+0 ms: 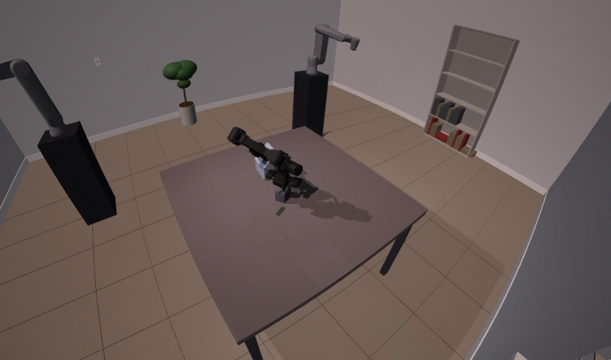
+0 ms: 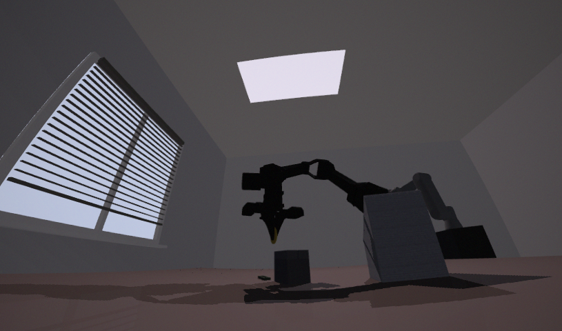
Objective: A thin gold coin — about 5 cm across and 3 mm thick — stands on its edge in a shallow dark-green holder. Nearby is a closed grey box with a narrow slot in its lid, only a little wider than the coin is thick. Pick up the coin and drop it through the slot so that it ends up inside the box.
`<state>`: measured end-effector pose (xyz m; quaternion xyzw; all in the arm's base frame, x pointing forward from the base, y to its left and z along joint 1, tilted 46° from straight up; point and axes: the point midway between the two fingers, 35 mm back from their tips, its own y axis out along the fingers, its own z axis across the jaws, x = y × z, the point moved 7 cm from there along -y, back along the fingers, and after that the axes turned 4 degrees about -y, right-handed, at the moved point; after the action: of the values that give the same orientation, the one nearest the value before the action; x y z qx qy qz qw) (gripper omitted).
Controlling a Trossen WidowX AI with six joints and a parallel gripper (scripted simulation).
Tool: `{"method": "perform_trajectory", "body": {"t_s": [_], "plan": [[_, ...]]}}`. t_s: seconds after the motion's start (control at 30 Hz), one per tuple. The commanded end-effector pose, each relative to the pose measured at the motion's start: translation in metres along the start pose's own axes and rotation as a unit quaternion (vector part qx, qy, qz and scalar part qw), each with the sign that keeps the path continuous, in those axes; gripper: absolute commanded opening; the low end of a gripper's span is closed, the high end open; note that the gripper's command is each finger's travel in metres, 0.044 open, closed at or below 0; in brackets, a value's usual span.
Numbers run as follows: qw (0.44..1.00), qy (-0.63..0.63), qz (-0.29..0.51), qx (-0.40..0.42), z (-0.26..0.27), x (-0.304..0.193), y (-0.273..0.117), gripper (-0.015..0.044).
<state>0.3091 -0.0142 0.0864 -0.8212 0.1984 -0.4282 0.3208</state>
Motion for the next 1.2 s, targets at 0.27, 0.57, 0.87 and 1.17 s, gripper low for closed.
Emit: {"method": "perform_trajectory", "body": {"t_s": [0.27, 0.57, 0.87, 1.17], "plan": [[1.0, 0.001, 0.001, 0.002, -0.011, -0.031, 0.0, 0.0], [1.0, 0.001, 0.001, 0.001, -0.021, -0.052, 0.001, 0.0], [1.0, -0.001, 0.0, -0.002, -0.021, -0.05, 0.002, 0.0], [1.0, 0.0, 0.0, -0.002, -0.021, -0.054, 0.001, 0.0]]}}
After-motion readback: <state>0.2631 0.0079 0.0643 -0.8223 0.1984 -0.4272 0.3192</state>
